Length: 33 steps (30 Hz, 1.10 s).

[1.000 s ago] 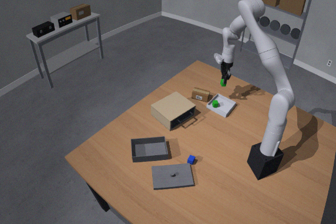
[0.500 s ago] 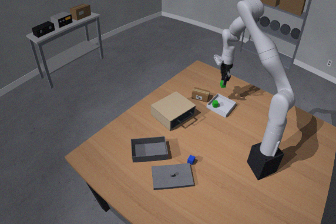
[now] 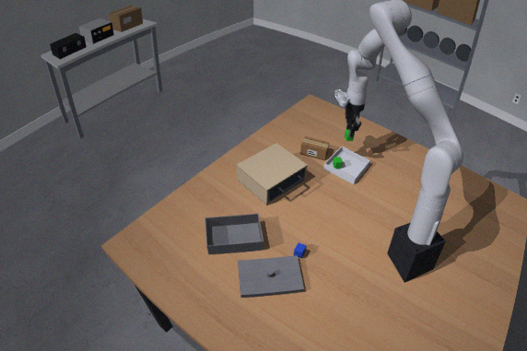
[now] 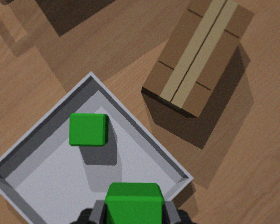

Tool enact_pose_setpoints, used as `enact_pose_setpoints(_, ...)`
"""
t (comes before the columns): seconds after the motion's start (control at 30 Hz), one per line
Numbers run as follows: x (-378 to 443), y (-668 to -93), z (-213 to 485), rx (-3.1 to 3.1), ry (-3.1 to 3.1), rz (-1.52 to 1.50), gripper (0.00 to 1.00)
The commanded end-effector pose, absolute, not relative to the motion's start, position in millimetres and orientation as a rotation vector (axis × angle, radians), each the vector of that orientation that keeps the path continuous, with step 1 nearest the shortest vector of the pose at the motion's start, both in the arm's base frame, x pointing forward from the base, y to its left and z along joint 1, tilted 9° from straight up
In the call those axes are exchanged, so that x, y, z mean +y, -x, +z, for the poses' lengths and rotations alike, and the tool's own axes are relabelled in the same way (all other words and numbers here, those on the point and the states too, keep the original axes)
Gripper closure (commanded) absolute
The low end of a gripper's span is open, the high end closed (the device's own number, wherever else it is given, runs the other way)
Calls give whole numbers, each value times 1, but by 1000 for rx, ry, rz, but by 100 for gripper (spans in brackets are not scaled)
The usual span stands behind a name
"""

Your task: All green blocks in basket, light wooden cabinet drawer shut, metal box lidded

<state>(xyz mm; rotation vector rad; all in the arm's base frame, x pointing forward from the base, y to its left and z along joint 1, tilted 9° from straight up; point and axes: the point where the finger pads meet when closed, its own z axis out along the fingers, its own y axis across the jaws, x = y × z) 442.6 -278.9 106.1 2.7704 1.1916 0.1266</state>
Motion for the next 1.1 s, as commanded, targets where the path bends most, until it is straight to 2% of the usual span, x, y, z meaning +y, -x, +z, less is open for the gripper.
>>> enact_pose_setpoints(0.0,-280,-444,103,1191,-2769,129,90)
enact_pose_setpoints(1.07,-284,-451,48,1191,-2769,129,90)
